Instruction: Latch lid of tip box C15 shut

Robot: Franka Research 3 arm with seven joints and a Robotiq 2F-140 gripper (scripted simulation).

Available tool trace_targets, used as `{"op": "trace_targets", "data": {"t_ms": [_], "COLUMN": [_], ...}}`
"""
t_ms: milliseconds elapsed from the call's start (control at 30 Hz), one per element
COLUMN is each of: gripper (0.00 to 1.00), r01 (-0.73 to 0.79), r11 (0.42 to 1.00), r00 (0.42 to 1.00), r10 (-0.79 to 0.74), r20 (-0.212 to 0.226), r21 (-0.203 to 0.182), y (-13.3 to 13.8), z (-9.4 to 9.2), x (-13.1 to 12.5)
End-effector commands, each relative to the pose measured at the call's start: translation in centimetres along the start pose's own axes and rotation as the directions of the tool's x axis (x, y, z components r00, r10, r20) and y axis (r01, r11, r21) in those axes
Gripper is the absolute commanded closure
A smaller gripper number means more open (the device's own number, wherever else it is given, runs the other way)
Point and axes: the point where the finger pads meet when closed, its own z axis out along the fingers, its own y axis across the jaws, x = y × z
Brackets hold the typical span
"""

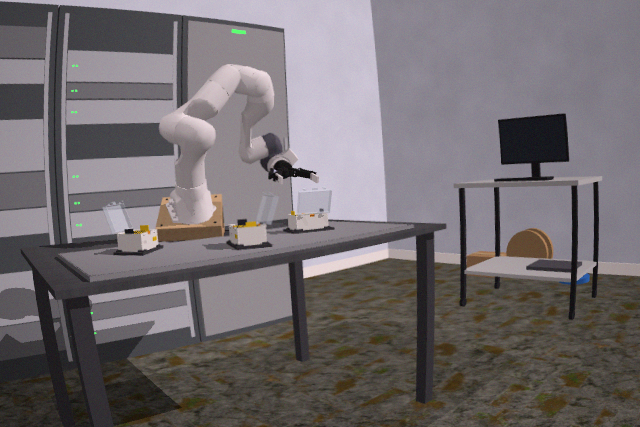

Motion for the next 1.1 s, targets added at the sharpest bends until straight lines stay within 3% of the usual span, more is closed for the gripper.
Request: {"op": "trace_targets", "data": {"t_ms": [0, 900, 1067], "gripper": [0.0, 0.0, 0.0], "r01": [-0.038, -0.038, -0.038], "r11": [0.999, 0.999, 0.999], "r00": [0.999, 0.999, 0.999], "r10": [0.038, 0.038, 0.038], "r20": [0.013, 0.013, 0.013], "r21": [0.004, 0.004, 0.004], "y": [-0.3, -0.8, -0.8], "z": [0.4, 3.2, 3.2], "x": [-2.0, -13.1, -13.1]}}
